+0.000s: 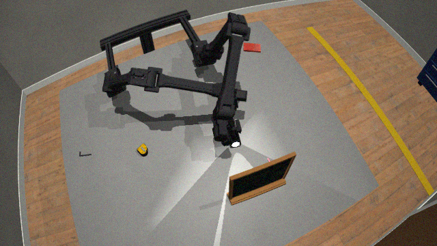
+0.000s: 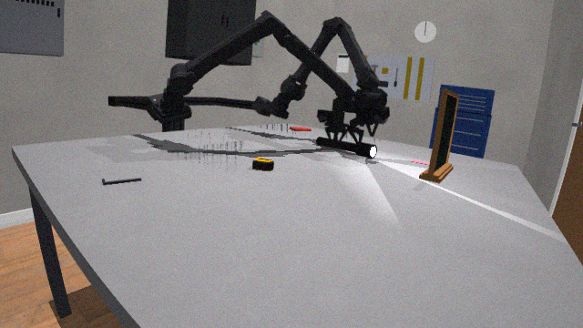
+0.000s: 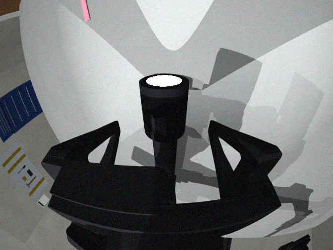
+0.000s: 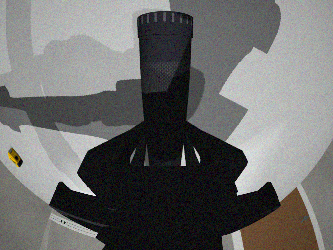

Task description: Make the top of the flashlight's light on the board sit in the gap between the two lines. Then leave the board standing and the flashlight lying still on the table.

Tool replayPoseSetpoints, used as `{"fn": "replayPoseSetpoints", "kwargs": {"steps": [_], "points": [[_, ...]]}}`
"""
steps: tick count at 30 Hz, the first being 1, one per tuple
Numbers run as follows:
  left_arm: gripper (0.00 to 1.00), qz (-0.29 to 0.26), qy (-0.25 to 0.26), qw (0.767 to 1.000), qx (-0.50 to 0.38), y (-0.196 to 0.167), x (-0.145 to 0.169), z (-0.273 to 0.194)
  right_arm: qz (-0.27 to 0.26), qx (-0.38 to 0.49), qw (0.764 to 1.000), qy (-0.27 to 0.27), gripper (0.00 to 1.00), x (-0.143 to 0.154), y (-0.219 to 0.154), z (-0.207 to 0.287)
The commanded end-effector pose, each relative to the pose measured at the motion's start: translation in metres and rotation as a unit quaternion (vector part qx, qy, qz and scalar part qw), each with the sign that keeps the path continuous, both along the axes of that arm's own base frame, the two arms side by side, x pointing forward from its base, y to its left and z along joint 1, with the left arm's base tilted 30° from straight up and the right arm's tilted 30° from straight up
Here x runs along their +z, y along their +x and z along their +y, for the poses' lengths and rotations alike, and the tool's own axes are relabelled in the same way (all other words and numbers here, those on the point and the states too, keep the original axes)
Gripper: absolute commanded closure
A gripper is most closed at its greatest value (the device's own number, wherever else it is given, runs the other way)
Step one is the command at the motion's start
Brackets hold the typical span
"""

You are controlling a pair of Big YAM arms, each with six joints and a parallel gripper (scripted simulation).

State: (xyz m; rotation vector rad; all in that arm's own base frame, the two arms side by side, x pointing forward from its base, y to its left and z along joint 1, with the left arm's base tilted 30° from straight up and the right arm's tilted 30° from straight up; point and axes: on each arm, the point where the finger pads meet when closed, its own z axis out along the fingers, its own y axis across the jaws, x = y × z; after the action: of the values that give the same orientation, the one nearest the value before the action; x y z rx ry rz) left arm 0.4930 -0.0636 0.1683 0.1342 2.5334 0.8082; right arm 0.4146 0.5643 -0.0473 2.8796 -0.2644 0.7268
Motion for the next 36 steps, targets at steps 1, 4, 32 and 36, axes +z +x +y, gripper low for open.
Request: {"fn": "replayPoseSetpoints", "kwargs": {"steps": [1, 4, 32, 36], "points": [[0.0, -0.02, -0.007, 1.0, -0.003, 0.002, 0.019, -0.007, -0.008, -0.009, 1.0, 0.005, 0.71, 0.009, 0.022, -0.003], [0.0, -0.001, -0.001, 1.0, -0.001, 0.006, -0.007, 0.003, -0.008, -0.009, 1.0, 0.005, 0.71, 0.009, 0.022, -0.003], [0.0, -0.003, -0.001, 1.0, 0.0, 0.026, -0.032, 0.023, -0.008, -0.009, 1.0, 0.005, 0.71, 0.009, 0.022, -0.003], [0.0, -0.001, 0.0, 1.0, 0.0, 0.026, -0.036, 0.025, -0.007, -0.009, 1.0, 0.005, 0.71, 0.009, 0.022, -0.003]]}}
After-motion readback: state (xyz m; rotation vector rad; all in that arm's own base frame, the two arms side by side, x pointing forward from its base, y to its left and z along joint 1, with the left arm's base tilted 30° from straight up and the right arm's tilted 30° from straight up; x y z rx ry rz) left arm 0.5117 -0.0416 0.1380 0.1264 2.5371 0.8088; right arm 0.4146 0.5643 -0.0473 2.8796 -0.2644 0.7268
